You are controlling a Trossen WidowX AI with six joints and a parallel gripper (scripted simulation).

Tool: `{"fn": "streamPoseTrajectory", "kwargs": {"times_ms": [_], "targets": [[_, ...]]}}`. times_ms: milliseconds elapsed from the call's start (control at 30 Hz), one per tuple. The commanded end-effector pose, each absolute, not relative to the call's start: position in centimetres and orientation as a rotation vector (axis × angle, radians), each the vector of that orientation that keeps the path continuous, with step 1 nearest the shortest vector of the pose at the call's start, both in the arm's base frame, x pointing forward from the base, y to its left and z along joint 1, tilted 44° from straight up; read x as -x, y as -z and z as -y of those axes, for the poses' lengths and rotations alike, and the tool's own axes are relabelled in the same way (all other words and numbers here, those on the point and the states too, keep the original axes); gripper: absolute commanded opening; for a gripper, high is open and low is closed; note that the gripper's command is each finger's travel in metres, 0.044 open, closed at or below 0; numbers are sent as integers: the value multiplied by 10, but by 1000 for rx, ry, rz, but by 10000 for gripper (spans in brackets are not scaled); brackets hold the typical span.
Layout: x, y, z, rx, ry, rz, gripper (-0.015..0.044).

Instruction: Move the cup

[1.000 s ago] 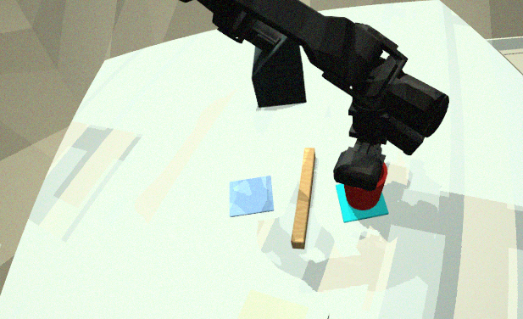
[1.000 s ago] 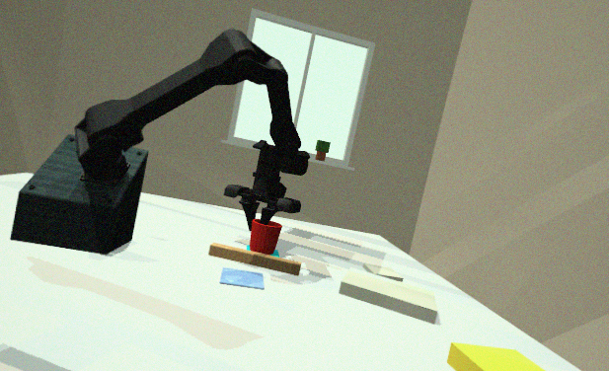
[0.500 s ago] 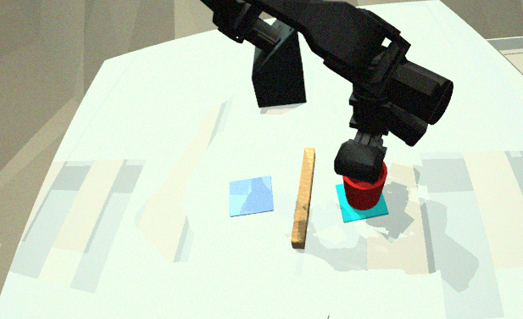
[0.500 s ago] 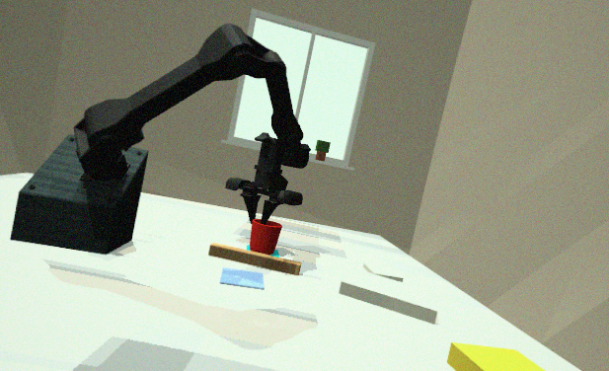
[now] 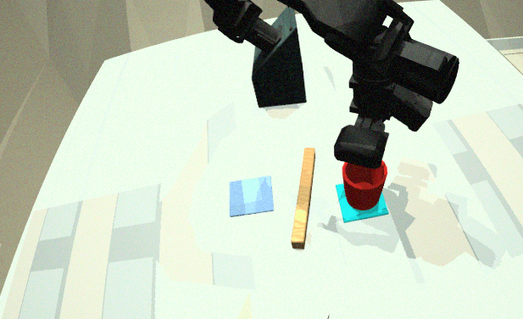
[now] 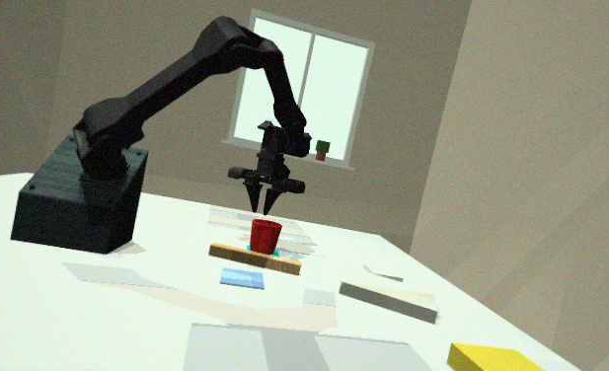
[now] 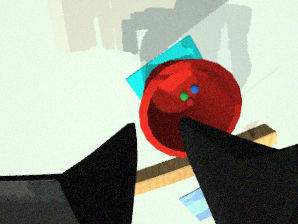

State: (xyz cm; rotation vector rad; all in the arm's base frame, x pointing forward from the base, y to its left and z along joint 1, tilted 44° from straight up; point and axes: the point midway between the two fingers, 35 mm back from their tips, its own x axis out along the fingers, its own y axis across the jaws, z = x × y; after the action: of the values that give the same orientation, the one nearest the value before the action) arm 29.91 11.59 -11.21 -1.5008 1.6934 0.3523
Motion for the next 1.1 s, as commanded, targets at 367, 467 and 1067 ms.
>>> {"fn": "streamPoseTrajectory", "kwargs": {"times_ms": [367, 467, 1067], "targets": [[-299, 107, -121, 1500, -353, -1693, 440], [-299, 97, -131, 1497, -353, -1693, 440], [-298, 69, -161, 1501, -356, -1688, 440]]}}
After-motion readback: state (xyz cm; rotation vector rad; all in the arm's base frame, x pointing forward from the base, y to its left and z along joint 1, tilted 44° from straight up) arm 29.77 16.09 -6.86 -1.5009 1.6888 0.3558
